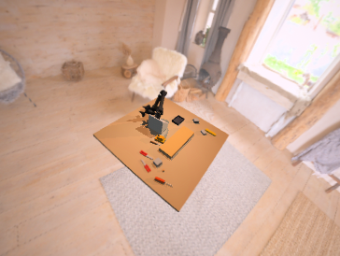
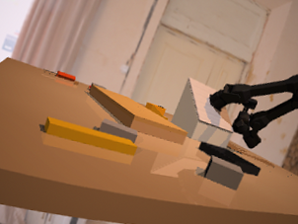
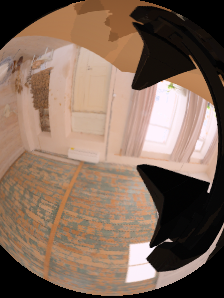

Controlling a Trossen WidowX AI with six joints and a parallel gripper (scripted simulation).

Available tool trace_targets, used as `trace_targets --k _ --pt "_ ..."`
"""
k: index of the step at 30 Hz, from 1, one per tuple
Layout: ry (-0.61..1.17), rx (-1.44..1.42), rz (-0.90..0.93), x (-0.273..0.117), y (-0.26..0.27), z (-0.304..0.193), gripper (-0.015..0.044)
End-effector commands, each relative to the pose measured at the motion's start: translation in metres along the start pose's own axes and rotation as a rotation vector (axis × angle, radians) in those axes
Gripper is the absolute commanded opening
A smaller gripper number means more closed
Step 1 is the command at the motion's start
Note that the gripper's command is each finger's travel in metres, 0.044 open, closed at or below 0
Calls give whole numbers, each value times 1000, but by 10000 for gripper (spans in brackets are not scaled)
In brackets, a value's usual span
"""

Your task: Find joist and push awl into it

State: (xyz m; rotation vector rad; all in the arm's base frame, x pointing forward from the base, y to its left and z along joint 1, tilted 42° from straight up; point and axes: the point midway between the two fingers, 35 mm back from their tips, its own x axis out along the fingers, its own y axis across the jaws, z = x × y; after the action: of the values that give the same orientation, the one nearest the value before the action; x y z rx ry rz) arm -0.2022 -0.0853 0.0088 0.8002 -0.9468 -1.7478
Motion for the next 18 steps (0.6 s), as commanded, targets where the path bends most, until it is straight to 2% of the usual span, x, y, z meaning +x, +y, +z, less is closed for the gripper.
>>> trace_targets --k 1,2,18 --pt "0 1 -1 0 0 0 426" --pt "0 4 -4 0 -1 0 440" --pt "-30 197 -211 -26 -28 21 440"
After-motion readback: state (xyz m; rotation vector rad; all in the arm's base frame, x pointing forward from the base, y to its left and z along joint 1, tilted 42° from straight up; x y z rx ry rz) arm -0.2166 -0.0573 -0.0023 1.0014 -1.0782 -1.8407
